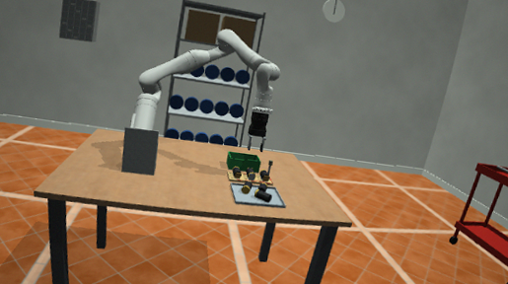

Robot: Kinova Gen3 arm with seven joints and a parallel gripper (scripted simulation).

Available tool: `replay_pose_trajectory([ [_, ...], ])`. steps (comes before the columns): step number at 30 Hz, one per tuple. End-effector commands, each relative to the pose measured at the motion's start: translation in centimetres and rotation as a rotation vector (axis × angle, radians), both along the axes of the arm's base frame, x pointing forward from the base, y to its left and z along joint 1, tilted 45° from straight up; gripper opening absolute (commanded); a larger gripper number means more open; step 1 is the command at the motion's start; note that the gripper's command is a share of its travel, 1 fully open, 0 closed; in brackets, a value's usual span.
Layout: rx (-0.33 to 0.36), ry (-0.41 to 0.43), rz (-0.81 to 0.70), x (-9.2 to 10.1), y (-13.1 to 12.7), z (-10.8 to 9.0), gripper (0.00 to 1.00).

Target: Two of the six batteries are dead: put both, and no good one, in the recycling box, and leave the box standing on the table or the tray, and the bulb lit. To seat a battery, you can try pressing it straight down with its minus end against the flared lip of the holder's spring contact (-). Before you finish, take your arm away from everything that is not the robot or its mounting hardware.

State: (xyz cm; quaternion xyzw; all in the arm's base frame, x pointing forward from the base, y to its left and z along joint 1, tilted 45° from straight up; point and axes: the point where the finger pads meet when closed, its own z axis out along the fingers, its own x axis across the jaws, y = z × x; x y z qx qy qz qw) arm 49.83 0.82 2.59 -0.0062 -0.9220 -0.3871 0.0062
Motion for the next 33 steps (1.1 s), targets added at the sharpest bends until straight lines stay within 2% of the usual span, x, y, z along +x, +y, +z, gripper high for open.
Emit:
replay_pose_trajectory([
  [1,-0.001,-0.001,-0.002,0.04,-0.13,0.03,1.00],
  [14,-0.001,-0.001,-0.002,0.04,-0.13,0.03,1.00],
  [15,-0.001,-0.001,-0.002,0.04,-0.13,0.03,0.90],
  [33,-0.003,0.001,0.003,0.19,-0.21,0.02,0.90],
])
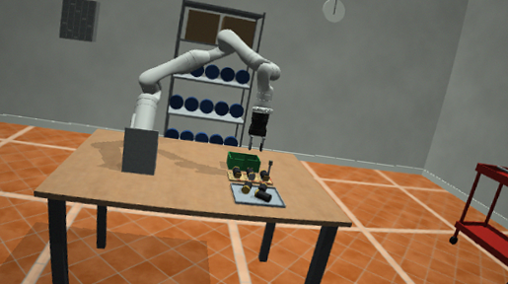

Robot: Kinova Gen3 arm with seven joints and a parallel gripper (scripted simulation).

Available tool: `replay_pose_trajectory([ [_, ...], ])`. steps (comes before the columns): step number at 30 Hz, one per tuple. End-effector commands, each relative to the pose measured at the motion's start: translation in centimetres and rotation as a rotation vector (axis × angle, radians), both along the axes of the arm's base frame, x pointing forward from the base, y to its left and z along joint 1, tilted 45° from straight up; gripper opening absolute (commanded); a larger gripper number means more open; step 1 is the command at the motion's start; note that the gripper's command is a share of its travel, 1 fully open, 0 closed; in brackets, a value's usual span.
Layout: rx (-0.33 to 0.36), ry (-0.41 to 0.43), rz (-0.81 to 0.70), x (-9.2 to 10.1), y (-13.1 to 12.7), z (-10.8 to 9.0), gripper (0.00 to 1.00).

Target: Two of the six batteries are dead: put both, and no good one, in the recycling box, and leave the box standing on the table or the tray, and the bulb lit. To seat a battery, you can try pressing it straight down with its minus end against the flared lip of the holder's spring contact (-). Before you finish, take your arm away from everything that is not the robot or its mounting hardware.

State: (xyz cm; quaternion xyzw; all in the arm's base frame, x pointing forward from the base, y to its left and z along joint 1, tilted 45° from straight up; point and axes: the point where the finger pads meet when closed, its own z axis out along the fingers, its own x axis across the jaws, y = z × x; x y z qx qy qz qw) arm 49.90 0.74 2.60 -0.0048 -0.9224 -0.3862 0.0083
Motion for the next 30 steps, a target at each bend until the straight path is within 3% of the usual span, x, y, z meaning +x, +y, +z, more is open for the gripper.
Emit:
replay_pose_trajectory([
  [1,-0.001,-0.002,-0.001,0.14,-0.13,0.00,0.90],
  [30,-0.001,-0.002,-0.001,0.15,0.05,-0.19,0.90],
])
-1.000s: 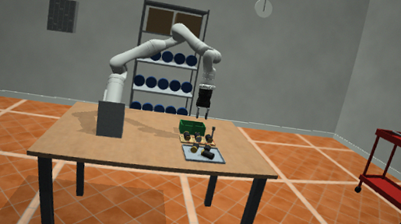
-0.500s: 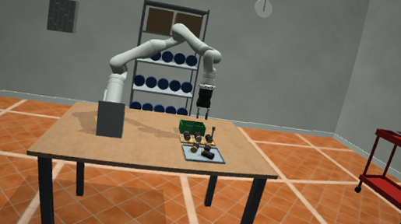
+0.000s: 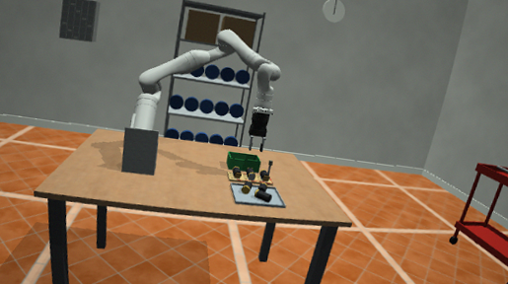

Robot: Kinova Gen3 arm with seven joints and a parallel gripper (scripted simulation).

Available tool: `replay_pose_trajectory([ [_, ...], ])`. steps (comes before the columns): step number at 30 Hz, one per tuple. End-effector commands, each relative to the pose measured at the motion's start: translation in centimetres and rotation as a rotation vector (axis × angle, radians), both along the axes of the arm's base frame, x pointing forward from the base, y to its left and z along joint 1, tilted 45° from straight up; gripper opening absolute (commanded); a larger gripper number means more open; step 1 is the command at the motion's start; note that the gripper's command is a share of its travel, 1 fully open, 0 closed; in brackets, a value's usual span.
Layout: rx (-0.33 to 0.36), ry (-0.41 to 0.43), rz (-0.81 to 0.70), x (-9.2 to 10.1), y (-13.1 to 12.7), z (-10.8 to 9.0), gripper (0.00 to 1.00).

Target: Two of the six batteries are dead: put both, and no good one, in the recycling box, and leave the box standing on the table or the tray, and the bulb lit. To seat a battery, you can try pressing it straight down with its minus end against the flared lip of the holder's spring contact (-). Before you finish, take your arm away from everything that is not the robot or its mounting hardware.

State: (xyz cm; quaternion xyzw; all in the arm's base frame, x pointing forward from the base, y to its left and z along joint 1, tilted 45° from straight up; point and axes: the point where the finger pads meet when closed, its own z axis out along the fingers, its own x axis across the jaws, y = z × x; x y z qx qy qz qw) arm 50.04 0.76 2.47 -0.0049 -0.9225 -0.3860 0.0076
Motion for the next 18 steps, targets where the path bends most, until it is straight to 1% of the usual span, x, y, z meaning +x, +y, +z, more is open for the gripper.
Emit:
replay_pose_trajectory([
  [1,0.000,0.000,-0.001,0.0,0.3,-0.3,0.90],
  [3,0.000,0.000,-0.001,0.0,1.0,-1.0,0.90],
  [9,0.000,0.000,-0.001,0.0,4.2,-4.1,0.90],
  [11,0.000,0.000,-0.001,-0.1,4.9,-4.9,0.90],
  [13,0.000,0.000,-0.001,-0.1,5.3,-5.3,0.90],
  [18,0.000,0.000,-0.001,-0.1,5.4,-5.3,0.90],
])
